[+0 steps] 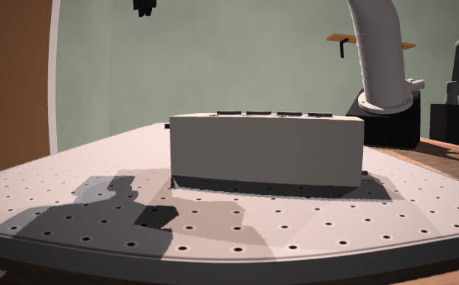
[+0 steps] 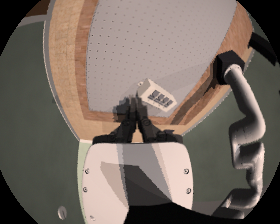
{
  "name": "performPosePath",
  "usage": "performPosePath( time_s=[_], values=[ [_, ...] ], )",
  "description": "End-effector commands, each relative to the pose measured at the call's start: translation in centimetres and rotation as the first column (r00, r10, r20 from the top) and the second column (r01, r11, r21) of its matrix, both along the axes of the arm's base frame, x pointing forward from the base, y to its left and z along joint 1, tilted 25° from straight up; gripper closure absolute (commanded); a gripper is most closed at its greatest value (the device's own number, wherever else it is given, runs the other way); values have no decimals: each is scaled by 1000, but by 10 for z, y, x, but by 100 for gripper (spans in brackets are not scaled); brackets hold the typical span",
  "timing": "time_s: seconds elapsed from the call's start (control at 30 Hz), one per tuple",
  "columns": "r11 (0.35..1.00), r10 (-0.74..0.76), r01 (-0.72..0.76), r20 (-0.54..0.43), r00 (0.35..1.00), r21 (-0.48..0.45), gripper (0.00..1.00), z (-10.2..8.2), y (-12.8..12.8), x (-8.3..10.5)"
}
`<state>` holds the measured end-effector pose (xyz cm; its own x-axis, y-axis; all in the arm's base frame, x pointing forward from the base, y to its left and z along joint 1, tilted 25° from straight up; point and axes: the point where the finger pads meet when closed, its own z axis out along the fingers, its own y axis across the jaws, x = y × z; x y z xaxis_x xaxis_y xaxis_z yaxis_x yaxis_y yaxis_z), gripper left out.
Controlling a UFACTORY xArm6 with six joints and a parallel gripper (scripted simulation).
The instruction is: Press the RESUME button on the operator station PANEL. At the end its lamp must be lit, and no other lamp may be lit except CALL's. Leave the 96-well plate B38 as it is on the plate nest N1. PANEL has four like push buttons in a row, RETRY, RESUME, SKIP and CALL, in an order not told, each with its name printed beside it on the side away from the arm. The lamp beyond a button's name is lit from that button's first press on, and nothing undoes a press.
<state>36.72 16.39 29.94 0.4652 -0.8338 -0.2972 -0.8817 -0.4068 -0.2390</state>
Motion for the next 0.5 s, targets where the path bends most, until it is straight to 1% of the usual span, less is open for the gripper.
performPosePath(
  time_s=[0.0, 0.07, 0.13, 0.2, 0.27, 0.3, 0.37, 0.47],
  values=[
    [993, 117, -116, 58, 991, -22, 100, -2, 6, -6],
    [984, 177, -174, 82, 981, -38, 100, -6, 12, -12],
    [971, 236, -232, 106, 966, -54, 100, -6, 12, -12],
    [955, 295, -288, 128, 947, -72, 100, -10, 17, -19],
    [935, 353, -343, 149, 924, -91, 100, -10, 17, -19],
    [924, 381, -369, 159, 911, -101, 100, -12, 20, -23],
    [924, 381, -369, 159, 911, -101, 100, -12, 20, -23],
    [885, 465, -447, 187, 865, -133, 100, -18, 28, -33]
  ],
)
